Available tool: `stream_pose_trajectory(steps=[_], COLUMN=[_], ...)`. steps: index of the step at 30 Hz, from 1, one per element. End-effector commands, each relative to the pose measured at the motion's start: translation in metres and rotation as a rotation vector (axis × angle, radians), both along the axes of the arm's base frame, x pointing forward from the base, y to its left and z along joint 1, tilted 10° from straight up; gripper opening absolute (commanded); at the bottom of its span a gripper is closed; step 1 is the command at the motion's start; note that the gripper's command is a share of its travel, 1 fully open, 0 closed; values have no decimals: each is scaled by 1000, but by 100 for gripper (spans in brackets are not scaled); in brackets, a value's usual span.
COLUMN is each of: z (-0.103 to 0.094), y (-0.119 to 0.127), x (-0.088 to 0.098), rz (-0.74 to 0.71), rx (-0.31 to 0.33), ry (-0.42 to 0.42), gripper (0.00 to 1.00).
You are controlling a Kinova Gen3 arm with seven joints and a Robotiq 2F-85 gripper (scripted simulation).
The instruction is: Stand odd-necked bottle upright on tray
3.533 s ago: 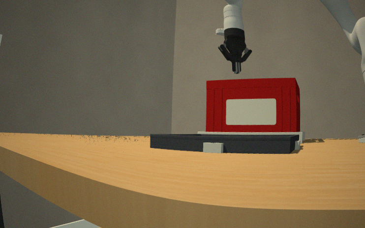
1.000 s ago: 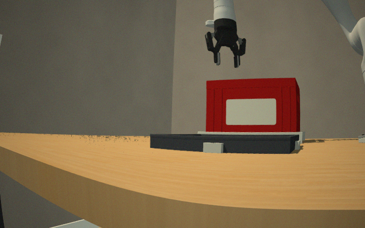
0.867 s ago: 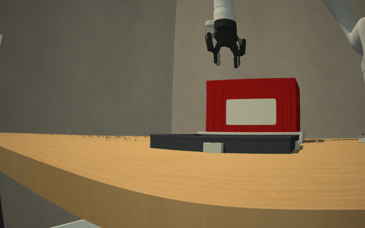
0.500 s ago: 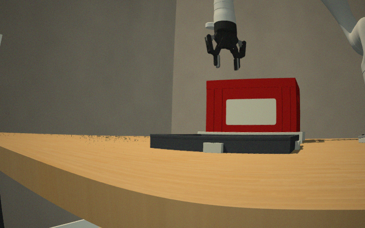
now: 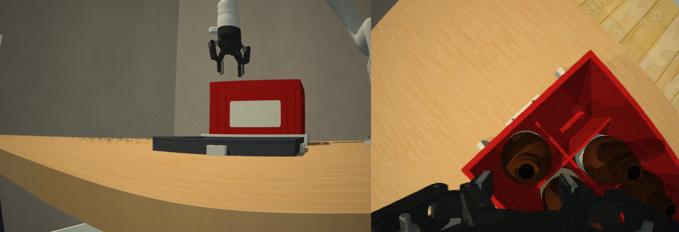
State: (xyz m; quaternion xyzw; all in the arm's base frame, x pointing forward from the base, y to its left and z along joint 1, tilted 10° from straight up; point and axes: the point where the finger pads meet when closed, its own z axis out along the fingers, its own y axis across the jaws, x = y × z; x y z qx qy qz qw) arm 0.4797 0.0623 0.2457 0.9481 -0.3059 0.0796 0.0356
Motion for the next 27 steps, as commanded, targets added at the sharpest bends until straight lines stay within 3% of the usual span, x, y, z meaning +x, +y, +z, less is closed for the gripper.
stream_pose_trajectory(steps=[1, 27], z=[-4, -16], y=[-1, -2], x=[0, 2], rz=[-1, -1], rx=[-1, -1], ry=[2, 2], gripper=[64, 64])
